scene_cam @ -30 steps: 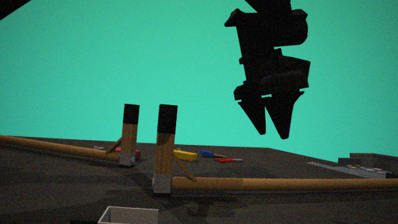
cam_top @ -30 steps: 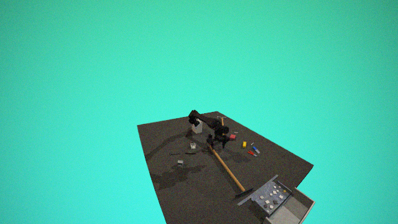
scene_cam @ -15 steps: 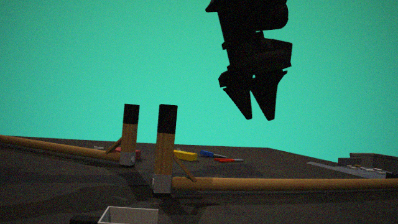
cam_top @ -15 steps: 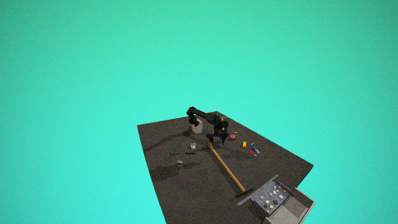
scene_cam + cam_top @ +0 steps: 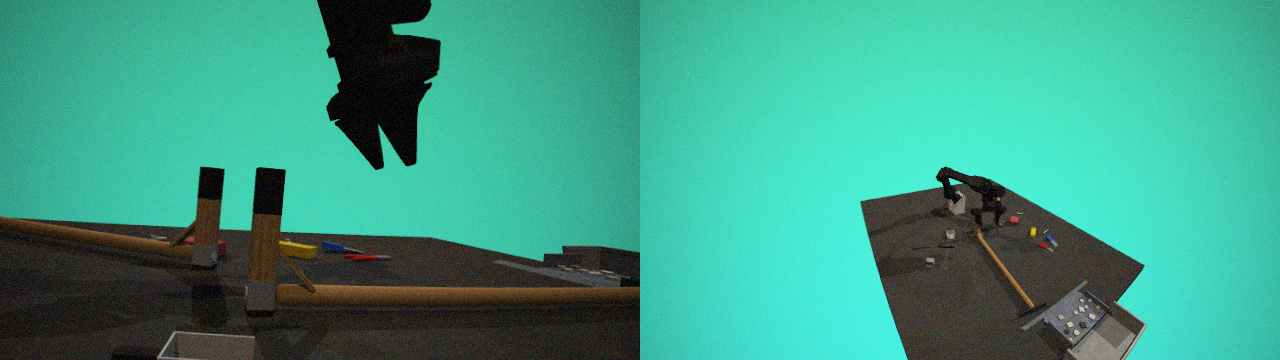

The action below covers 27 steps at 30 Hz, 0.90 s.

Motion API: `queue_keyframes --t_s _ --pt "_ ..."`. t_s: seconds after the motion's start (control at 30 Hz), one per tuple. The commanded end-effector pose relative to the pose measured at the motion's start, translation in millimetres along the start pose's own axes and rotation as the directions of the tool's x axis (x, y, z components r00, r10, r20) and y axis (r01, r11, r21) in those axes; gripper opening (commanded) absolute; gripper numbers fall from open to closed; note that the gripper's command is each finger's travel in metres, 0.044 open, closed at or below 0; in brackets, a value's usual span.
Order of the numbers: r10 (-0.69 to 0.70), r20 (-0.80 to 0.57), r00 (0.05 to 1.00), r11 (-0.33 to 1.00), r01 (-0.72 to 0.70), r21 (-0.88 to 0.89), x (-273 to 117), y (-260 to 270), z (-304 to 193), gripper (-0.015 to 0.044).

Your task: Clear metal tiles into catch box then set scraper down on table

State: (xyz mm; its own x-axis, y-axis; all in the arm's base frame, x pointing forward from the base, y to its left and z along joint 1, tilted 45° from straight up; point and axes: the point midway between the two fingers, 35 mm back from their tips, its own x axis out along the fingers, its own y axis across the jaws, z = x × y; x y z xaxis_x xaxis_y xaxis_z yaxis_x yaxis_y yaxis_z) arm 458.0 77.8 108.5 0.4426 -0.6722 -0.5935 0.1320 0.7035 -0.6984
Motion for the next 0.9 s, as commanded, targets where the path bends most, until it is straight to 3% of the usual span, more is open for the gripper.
queue_keyframes --t_s 0.0,0.87 --pt "-0.001 0.02 1.0 1.0 0.001 -0.001 -10 -1 -8 0.044" --pt "0.013 0.12 0.993 1.0 -0.01 -0.022 -54 -1 -56 0.044"
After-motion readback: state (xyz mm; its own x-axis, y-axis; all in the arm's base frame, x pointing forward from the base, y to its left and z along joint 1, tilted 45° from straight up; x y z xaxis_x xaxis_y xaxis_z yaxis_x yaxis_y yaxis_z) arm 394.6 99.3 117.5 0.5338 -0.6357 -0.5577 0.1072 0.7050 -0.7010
